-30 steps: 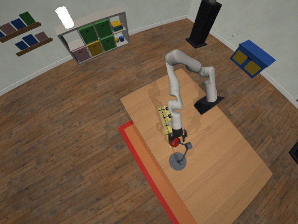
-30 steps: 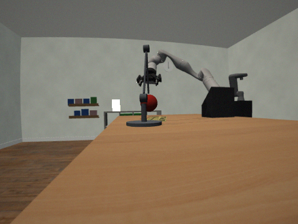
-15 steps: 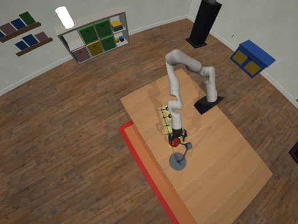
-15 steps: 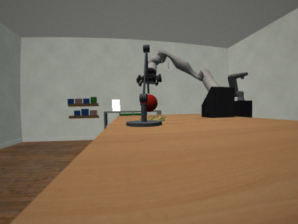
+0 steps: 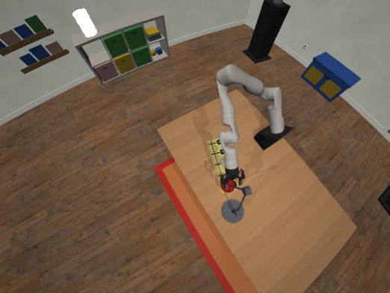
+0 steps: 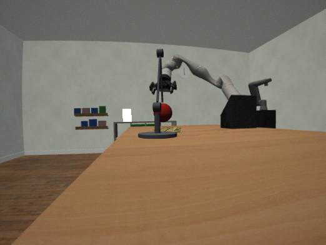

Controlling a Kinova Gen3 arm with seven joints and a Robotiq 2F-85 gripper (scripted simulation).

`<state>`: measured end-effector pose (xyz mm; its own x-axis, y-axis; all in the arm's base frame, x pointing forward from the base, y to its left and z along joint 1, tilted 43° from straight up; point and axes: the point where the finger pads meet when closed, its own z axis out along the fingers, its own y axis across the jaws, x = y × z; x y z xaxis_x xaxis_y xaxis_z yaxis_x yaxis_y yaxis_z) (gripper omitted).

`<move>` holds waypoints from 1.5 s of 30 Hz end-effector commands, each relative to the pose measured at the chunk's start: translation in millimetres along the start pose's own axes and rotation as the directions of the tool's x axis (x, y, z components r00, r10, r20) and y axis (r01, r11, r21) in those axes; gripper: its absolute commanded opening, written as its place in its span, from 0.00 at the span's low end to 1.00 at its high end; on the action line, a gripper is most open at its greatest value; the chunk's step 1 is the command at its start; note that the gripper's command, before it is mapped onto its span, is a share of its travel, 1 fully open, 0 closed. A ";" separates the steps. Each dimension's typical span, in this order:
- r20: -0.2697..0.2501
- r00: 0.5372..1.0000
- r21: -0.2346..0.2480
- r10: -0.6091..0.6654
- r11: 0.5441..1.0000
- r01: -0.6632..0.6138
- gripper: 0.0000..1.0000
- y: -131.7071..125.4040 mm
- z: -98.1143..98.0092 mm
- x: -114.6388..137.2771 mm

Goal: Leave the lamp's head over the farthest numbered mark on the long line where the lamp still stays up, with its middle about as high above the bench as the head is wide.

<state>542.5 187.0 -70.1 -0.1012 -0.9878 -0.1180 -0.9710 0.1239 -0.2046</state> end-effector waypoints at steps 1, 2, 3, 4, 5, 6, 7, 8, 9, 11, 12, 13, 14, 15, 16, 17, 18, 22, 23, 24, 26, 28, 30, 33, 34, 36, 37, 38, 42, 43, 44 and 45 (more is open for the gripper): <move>0.002 1.000 0.001 -0.001 1.000 0.001 1.00 -0.4 -0.6 -1.4; 0.002 1.000 0.001 -0.001 1.000 0.001 1.00 -0.4 -0.6 -1.4; 0.002 1.000 0.001 -0.001 1.000 0.001 1.00 -0.4 -0.6 -1.4; 0.002 1.000 0.001 -0.001 1.000 0.001 1.00 -0.4 -0.6 -1.4; 0.002 1.000 0.001 -0.001 1.000 0.001 1.00 -0.4 -0.6 -1.4; 0.002 1.000 0.001 -0.001 1.000 0.001 1.00 -0.4 -0.6 -1.4; 0.002 1.000 0.001 -0.001 1.000 0.001 1.00 -0.4 -0.6 -1.4; 0.002 1.000 0.001 -0.001 1.000 0.001 1.00 -0.4 -0.6 -1.4; 0.002 1.000 0.001 -0.001 1.000 0.001 1.00 -0.4 -0.6 -1.4; 0.002 1.000 0.001 -0.001 1.000 0.001 1.00 -0.4 -0.6 -1.4; 0.002 1.000 0.001 -0.001 1.000 0.001 1.00 -0.4 -0.6 -1.4; 0.002 1.000 0.001 -0.001 1.000 0.001 1.00 -0.4 -0.6 -1.4; 0.002 1.000 0.001 -0.001 1.000 0.001 1.00 -0.4 -0.6 -1.4; 0.002 1.000 0.001 -0.001 1.000 0.001 1.00 -0.4 -0.6 -1.4; 0.002 1.000 0.001 -0.001 1.000 0.001 1.00 -0.4 -0.6 -1.4; 0.002 1.000 0.001 -0.001 1.000 0.001 1.00 -0.4 -0.6 -1.4; 0.002 1.000 0.001 -0.001 1.000 0.001 1.00 -0.4 -0.6 -1.4; 0.002 1.000 0.001 -0.001 1.000 0.001 1.00 -0.6 -13.6 -1.5; 0.002 1.000 0.001 -0.001 1.000 0.001 1.00 -0.6 -18.0 -1.5; 0.002 1.000 0.001 -0.001 1.000 0.001 1.00 -0.7 -22.3 -1.5; 0.002 1.000 0.001 -0.001 1.000 0.001 1.00 -0.8 -31.0 -1.6; 0.002 1.000 0.001 -0.001 1.000 0.001 1.00 -0.9 -39.6 -1.7; 0.002 1.000 0.001 -0.001 1.000 0.001 1.00 -1.1 -48.3 -1.7; 0.002 1.000 0.001 -0.001 1.000 0.001 1.00 -1.3 -61.3 -1.8; 0.002 1.000 0.001 -0.001 1.000 0.001 1.00 -1.3 -65.6 -1.8; 0.002 1.000 0.001 -0.001 1.000 0.001 1.00 -1.3 -65.6 -1.8; 0.001 1.000 0.000 -0.002 1.000 0.002 1.00 -1.0 -69.4 -1.9; 0.001 1.000 -0.001 -0.002 1.000 0.002 1.00 -0.7 -73.1 -1.9; 0.000 1.000 -0.004 -0.003 1.000 0.003 1.00 0.6 -88.0 -2.2; 0.000 1.000 -0.005 -0.003 1.000 0.003 1.00 0.9 -91.7 -2.2; -0.001 1.000 -0.006 -0.003 1.000 0.003 1.00 1.2 -95.5 -2.3; -0.001 1.000 -0.007 -0.004 1.000 0.004 1.00 1.5 -99.2 -2.3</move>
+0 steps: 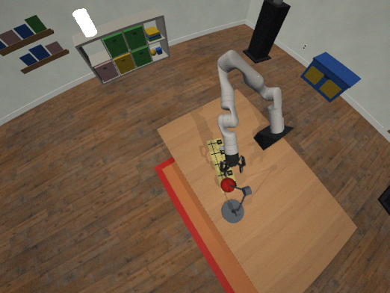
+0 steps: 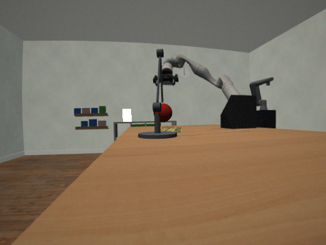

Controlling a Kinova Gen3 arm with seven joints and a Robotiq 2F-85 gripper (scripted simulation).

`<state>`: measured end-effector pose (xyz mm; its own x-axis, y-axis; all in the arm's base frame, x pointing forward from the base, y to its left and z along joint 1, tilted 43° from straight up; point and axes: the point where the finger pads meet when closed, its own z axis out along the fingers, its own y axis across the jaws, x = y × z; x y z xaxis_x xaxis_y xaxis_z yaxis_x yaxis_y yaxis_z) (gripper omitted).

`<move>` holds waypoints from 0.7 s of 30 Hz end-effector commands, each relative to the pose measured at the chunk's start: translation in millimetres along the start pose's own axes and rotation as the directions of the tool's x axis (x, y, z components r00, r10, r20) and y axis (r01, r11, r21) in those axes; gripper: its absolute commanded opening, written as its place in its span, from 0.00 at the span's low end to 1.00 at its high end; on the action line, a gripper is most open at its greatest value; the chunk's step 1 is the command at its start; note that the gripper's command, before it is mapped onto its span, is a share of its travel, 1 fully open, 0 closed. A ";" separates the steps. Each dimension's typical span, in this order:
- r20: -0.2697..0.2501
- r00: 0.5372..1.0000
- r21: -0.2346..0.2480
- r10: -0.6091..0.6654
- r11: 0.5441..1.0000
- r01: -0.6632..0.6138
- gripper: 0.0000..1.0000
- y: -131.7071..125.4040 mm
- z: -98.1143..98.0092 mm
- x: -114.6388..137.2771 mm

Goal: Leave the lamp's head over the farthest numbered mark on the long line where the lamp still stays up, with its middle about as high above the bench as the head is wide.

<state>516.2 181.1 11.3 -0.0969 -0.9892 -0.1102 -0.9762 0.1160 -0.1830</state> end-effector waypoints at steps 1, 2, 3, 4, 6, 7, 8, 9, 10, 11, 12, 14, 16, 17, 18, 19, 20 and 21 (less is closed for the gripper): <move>0.006 1.000 0.015 0.002 1.000 -0.002 1.00 -5.9 -17.7 -1.2; 0.005 1.000 0.014 0.002 1.000 -0.002 1.00 -5.5 -21.4 -1.2; 0.005 1.000 0.013 0.001 1.000 -0.001 1.00 -5.1 -25.2 -1.2; 0.005 1.000 0.012 0.001 1.000 -0.001 1.00 -4.7 -28.9 -1.3; 0.004 1.000 0.010 0.001 1.000 -0.001 1.00 -3.9 -36.3 -1.3; 0.004 1.000 0.010 0.001 1.000 -0.001 1.00 -3.9 -36.3 -1.3; 0.004 1.000 0.010 0.001 1.000 -0.001 1.00 -3.9 -36.3 -1.3; 0.004 1.000 0.009 0.000 1.000 0.000 1.00 -3.6 -35.8 -1.4; 0.004 1.000 0.009 0.000 1.000 0.000 1.00 -3.2 -35.3 -1.4; 0.004 1.000 0.008 0.000 1.000 0.000 1.00 -2.9 -34.8 -1.5; 0.004 1.000 0.007 0.000 1.000 0.000 1.00 -2.5 -34.3 -1.5; 0.003 1.000 0.005 -0.001 1.000 0.001 1.00 -1.9 -33.3 -1.6; 0.003 1.000 0.004 -0.001 1.000 0.001 1.00 -1.2 -32.3 -1.7; 0.002 1.000 0.003 -0.002 1.000 0.002 1.00 -0.8 -31.8 -1.7; 0.002 1.000 0.002 -0.002 1.000 0.002 1.00 -0.5 -31.3 -1.8; 0.002 1.000 0.001 -0.002 1.000 0.002 1.00 -0.1 -30.8 -1.8; 0.002 1.000 0.000 -0.002 1.000 0.002 1.00 0.2 -30.3 -1.9; 0.002 1.000 0.000 -0.003 1.000 0.003 1.00 0.6 -29.8 -1.9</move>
<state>510.7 178.8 41.6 -0.0964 -0.9891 -0.1111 -0.9760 0.1159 -0.1844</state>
